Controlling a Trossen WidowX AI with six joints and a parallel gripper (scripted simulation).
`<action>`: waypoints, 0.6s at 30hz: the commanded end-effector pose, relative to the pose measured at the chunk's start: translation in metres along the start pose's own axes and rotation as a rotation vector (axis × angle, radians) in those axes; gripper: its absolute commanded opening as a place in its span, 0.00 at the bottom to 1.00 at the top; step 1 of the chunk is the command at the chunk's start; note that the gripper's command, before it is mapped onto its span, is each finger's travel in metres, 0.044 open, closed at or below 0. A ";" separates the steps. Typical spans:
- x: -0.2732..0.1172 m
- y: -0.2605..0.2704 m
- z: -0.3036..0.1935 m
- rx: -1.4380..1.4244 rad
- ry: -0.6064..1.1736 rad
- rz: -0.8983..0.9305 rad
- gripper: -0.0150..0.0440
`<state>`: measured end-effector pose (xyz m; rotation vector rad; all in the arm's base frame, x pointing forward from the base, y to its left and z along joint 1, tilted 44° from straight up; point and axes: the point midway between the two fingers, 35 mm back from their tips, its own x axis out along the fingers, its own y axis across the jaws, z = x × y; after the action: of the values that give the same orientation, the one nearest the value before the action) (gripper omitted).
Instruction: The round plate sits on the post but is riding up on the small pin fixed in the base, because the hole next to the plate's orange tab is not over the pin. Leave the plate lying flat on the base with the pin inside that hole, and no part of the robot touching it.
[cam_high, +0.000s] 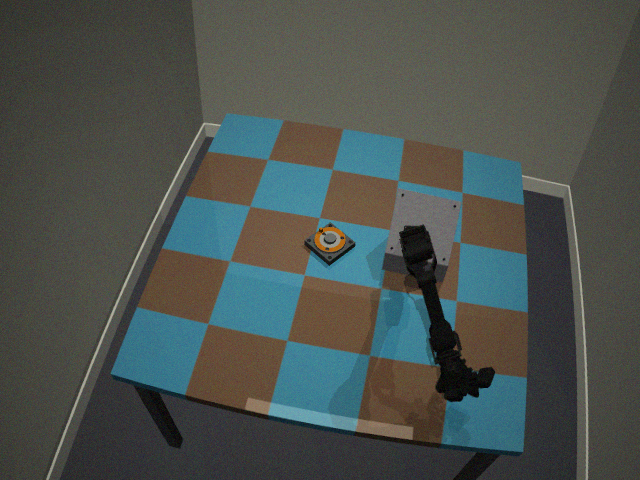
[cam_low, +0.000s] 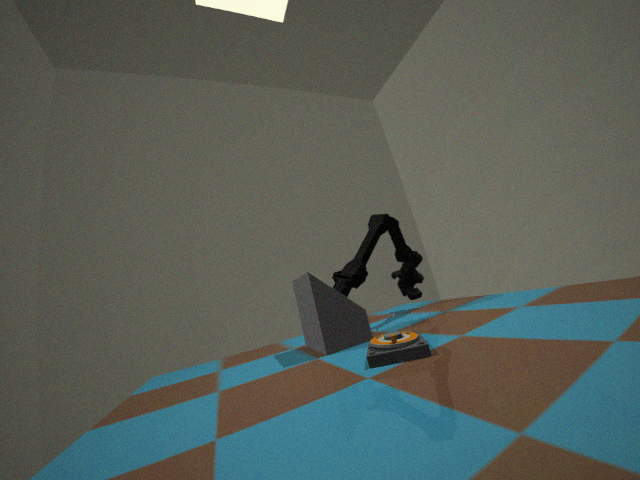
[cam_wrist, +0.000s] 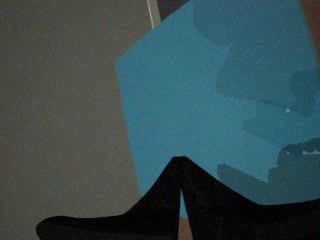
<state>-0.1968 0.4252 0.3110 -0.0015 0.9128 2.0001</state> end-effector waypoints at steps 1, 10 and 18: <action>-0.031 -0.022 0.034 0.002 -0.075 -0.041 0.25; -0.118 -0.111 0.105 0.005 -0.260 -0.249 0.25; -0.210 -0.193 0.138 0.022 -0.387 -0.480 0.25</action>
<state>0.0797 0.4284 0.3543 0.1338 0.6554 1.5376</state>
